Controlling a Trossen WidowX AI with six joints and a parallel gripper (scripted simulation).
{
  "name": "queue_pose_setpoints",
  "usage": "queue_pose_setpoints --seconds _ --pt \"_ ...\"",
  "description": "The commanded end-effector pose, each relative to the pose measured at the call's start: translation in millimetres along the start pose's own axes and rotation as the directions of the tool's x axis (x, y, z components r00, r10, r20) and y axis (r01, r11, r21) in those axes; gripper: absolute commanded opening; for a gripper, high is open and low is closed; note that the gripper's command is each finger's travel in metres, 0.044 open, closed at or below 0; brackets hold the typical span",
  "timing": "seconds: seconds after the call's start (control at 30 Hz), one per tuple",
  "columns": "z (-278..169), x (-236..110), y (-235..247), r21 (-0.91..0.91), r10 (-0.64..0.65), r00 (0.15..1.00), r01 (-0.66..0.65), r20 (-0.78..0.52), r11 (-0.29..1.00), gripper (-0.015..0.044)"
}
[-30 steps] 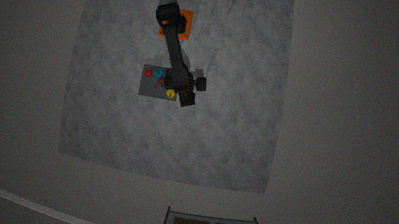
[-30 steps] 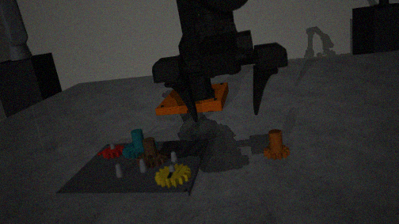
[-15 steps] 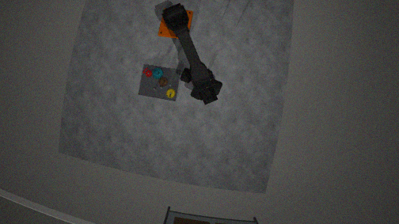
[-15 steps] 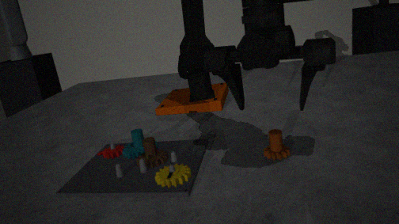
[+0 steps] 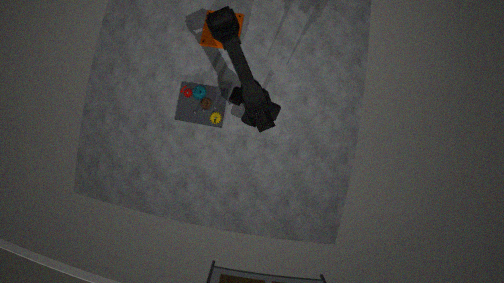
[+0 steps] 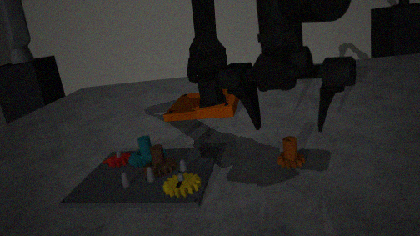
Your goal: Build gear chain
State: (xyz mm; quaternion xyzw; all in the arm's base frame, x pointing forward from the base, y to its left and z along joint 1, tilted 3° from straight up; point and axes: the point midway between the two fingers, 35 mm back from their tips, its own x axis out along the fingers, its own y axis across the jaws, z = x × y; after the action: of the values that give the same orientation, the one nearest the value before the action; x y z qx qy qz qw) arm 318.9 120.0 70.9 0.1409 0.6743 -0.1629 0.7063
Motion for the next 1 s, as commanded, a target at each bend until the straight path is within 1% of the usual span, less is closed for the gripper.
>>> queue_pose_setpoints --seconds 0.0,0.4,0.67,0.97 --pt "-1 8 0 0.004 -0.001 1.0 0.001 -0.006 1.0 0.044" --pt "-2 27 0 0.004 -0.001 1.0 0.001 -0.006 1.0 0.044" --pt "-2 28 0 0.004 -0.001 1.0 0.001 -0.006 1.0 0.044" --pt "-2 28 0 0.004 -0.001 1.0 0.001 -0.006 1.0 0.0204"
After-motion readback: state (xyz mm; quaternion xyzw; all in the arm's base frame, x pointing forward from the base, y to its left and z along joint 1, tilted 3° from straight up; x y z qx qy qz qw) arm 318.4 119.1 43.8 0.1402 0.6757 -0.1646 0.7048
